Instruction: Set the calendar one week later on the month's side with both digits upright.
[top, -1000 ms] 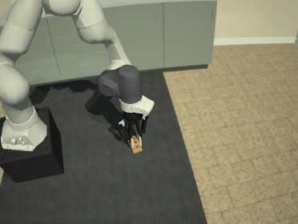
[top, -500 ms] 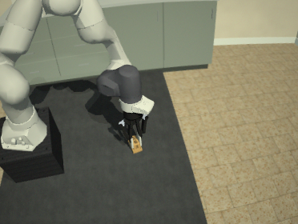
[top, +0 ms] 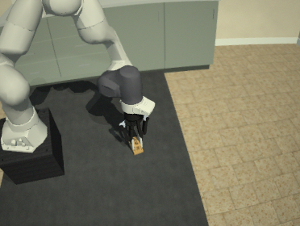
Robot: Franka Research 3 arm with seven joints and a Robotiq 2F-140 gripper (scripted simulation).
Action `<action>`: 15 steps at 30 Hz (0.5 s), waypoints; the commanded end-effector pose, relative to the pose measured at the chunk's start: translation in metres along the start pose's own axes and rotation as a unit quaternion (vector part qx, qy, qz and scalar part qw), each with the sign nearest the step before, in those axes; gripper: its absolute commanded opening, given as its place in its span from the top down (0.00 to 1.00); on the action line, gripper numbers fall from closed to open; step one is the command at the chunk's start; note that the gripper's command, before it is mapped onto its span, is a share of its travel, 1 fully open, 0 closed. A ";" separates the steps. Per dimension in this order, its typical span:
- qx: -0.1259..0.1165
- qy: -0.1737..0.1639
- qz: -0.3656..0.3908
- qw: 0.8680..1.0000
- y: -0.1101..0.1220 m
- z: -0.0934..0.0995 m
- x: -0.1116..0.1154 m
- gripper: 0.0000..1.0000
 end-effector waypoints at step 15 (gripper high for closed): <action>-0.001 0.000 0.001 1.000 0.000 -0.007 0.001 0.83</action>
Point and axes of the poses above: the point where the finger pads meet when closed, its own z axis back along the fingers, its own y axis across the jaws, x = y × z, the point moved 10 cm from there along z, back along the fingers, and after that the axes turned 1 degree about -z, right-handed, at the moved point
